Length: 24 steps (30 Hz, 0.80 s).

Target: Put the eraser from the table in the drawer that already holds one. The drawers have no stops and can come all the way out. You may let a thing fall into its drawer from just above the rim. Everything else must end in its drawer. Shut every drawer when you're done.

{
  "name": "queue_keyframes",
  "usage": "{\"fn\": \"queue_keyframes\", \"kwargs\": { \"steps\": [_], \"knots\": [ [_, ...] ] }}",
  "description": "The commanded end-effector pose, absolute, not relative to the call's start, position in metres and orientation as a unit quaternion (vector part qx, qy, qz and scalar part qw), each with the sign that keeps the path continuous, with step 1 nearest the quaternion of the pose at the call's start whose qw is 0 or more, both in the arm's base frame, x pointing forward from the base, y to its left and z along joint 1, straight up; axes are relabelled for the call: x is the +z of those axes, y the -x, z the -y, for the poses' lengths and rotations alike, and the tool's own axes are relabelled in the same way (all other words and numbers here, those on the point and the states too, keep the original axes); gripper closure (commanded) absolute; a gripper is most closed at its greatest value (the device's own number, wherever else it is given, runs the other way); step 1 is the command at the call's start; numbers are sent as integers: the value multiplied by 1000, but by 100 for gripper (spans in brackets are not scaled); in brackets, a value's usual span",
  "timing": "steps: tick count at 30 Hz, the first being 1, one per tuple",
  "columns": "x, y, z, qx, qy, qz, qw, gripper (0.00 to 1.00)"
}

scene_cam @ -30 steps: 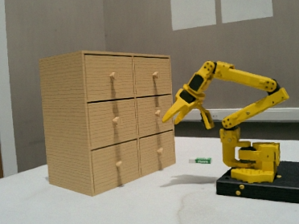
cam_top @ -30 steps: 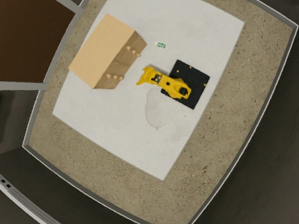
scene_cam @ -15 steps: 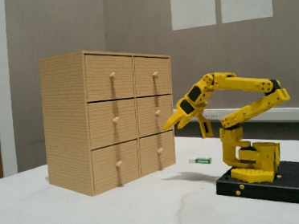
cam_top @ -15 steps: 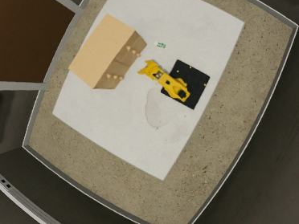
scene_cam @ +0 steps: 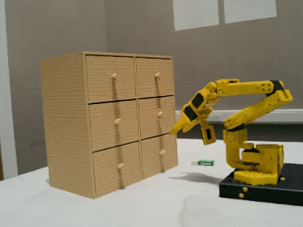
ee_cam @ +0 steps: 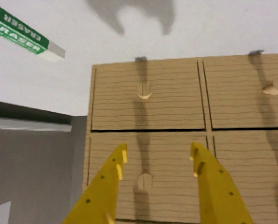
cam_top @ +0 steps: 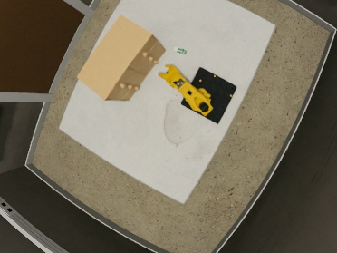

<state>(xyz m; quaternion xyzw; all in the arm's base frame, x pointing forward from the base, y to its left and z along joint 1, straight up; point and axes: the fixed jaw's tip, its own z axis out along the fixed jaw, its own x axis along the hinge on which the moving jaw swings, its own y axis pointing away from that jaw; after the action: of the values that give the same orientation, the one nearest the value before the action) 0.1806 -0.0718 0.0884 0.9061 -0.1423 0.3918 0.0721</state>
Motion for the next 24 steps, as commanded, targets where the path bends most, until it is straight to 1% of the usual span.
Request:
{"fn": "queue_keyframes", "kwargs": {
  "steps": [1, 5, 18, 24],
  "knots": [
    [83, -179, 73, 384, -909, 142, 74, 77],
    [83, -179, 73, 384, -909, 142, 74, 79],
    [53, -209, 83, 384, -909, 142, 73, 79],
    [52, -210, 83, 384, -909, 142, 73, 79]
  ]
}}
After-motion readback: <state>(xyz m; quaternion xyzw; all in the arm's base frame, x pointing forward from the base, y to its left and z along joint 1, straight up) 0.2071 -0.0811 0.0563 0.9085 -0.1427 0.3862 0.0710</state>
